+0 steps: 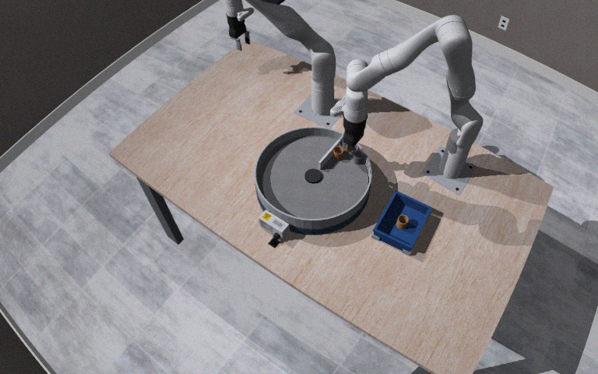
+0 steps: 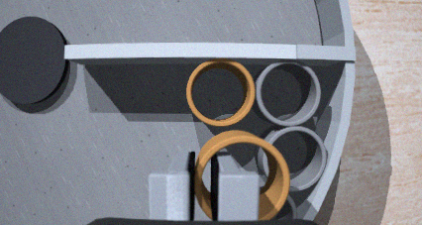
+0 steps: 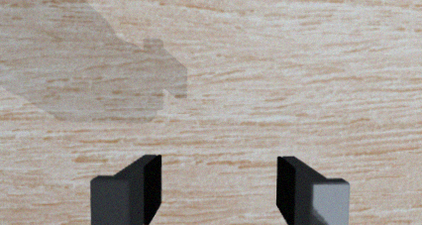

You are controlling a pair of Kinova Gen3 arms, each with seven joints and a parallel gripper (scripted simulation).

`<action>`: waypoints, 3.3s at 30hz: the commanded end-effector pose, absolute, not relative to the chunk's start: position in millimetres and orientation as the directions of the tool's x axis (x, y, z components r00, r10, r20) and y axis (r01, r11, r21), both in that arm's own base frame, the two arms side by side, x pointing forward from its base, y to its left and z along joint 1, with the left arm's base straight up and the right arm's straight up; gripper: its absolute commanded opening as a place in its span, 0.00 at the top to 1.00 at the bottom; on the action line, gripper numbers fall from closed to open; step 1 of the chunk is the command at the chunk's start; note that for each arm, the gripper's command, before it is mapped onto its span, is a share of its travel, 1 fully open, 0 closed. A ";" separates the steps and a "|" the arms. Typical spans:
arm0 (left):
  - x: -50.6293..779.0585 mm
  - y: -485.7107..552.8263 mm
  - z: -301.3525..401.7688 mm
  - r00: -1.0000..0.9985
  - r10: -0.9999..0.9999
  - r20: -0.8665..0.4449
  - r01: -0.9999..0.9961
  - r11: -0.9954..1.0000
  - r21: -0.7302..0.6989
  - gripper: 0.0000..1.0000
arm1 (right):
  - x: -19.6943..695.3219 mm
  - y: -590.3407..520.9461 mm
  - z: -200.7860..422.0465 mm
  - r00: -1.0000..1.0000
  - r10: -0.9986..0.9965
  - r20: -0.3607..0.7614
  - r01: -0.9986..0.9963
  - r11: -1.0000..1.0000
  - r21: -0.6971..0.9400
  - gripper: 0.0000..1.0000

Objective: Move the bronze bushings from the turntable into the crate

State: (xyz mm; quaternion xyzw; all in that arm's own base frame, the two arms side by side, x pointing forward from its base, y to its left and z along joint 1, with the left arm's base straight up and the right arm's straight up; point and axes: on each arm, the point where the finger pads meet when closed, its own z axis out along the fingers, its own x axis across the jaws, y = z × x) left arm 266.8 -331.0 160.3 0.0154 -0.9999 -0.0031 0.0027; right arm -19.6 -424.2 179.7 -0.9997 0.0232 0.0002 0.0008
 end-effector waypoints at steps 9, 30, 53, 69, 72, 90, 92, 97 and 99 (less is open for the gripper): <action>267.1 -331.3 162.1 -1.000 -0.031 0.004 -0.031 1.000 0.005 1.00 | -19.7 -424.6 180.4 0.999 -0.046 0.000 -0.046 -0.999 0.000 0.00; 267.1 -331.3 162.1 -1.000 -0.031 0.004 -0.031 1.000 0.005 1.00 | -19.7 -424.6 180.4 0.999 -0.046 0.000 -0.046 -0.999 0.000 0.00; 269.2 -315.6 162.0 -1.000 -0.031 0.004 -0.031 1.000 0.005 1.00 | -19.7 -424.6 180.4 0.999 -0.046 0.000 -0.046 -0.999 0.000 0.00; 276.0 -264.3 162.0 -1.000 -0.031 0.004 -0.031 1.000 0.006 1.00 | -19.7 -424.6 180.4 0.999 -0.046 0.000 -0.046 -0.999 0.000 0.00; 277.2 -254.9 162.0 -1.000 -0.031 0.004 -0.031 1.000 0.006 1.00 | -19.7 -424.6 180.4 0.999 -0.046 0.000 -0.046 -0.999 0.000 0.00; 287.3 -178.2 161.9 -1.000 -0.031 0.004 -0.031 1.000 0.006 1.00 | -19.7 -424.6 180.4 0.999 -0.046 0.000 -0.046 -0.999 0.000 0.00; 288.7 -167.9 161.9 -1.000 -0.031 0.004 -0.031 1.000 0.006 1.00 | -19.7 -424.6 180.4 0.999 -0.046 0.000 -0.046 -0.999 0.000 0.00; 292.0 -142.9 161.9 -1.000 -0.031 0.004 -0.031 1.000 0.006 1.00 | -19.7 -424.6 180.4 0.999 -0.046 0.000 -0.046 -0.999 0.000 0.00; 293.2 -133.2 161.9 -1.000 -0.031 0.004 -0.031 1.000 0.006 1.00 | -19.7 -424.6 180.4 0.999 -0.046 0.000 -0.046 -0.999 0.000 0.00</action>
